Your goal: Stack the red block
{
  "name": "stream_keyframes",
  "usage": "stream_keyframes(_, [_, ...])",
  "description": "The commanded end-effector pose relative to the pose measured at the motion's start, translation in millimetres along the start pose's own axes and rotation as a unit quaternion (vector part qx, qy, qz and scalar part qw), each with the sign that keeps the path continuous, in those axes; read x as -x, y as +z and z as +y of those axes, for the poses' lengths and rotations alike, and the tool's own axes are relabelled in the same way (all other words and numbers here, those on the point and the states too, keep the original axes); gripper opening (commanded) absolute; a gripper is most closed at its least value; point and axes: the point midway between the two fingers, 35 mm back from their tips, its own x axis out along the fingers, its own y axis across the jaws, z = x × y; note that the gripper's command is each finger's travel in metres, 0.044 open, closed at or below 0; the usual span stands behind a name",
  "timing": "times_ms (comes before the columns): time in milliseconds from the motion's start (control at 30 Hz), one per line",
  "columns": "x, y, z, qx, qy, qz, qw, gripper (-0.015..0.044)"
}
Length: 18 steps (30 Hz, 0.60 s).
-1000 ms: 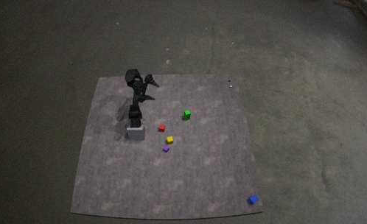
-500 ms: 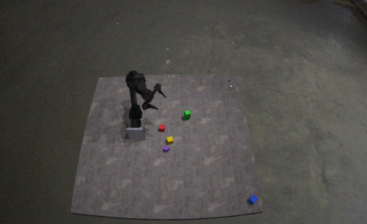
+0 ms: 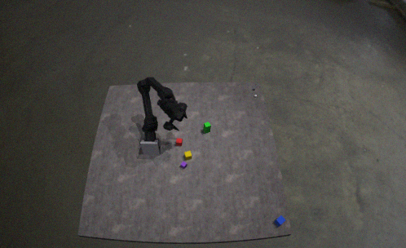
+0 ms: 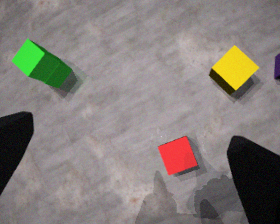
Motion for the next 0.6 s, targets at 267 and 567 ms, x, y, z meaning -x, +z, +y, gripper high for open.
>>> stream_keyframes(267, [-59, -36, -24, 0.187, -0.056, 0.181, 0.964, 0.0440])
stream_keyframes(567, [-78, -54, -35, 0.262, -0.067, 0.255, 0.929, 0.0440])
